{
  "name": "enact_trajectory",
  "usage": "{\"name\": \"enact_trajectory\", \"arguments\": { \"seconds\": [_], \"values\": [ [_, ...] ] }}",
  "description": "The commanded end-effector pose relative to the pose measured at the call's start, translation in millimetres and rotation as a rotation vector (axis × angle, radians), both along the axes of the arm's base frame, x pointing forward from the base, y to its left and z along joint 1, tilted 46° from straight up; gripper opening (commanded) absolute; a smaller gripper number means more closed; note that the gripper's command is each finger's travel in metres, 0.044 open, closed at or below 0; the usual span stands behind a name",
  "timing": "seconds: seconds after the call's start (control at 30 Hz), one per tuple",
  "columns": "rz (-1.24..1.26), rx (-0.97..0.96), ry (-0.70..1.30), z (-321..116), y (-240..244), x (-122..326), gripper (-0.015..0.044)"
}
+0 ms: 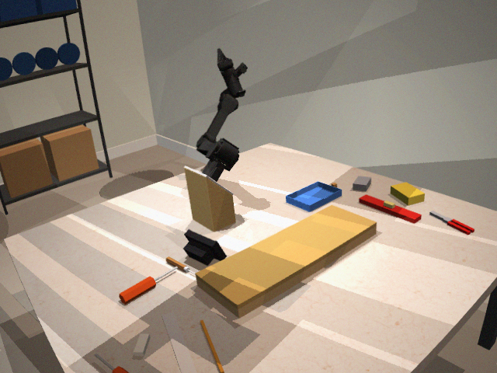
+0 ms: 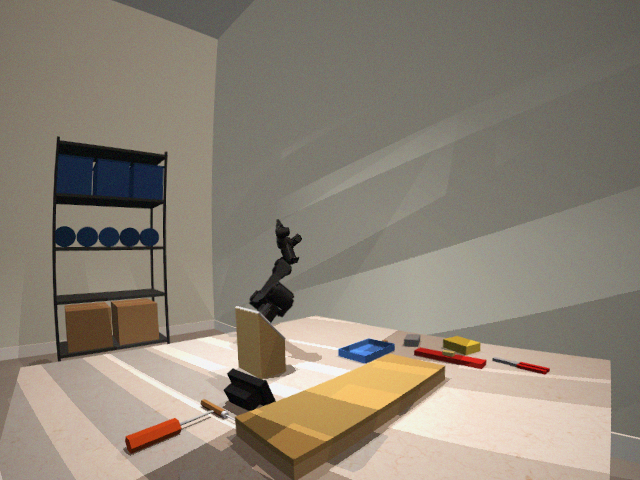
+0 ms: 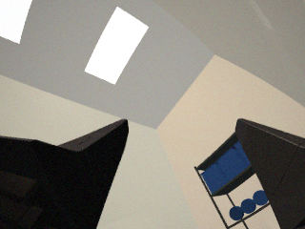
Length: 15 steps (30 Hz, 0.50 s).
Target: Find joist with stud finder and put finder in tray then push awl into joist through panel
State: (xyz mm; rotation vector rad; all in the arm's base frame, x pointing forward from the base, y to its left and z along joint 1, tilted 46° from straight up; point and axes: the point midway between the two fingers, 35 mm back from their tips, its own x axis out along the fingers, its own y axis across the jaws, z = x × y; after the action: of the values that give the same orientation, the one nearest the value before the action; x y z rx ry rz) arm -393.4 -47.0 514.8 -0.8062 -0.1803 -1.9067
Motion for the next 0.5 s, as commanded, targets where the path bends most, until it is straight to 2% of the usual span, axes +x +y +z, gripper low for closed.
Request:
{"name": "enact_trajectory", "arguments": {
  "seconds": [0.0,0.13,0.47],
  "values": [
    [-0.001,-0.001,0.004,1,0,1,0.0426],
    [-0.021,-0.013,0.090,23,2,27,0.0440],
    [-0.087,-0.055,0.462,98,-1,153,0.0440]
  ]
}}
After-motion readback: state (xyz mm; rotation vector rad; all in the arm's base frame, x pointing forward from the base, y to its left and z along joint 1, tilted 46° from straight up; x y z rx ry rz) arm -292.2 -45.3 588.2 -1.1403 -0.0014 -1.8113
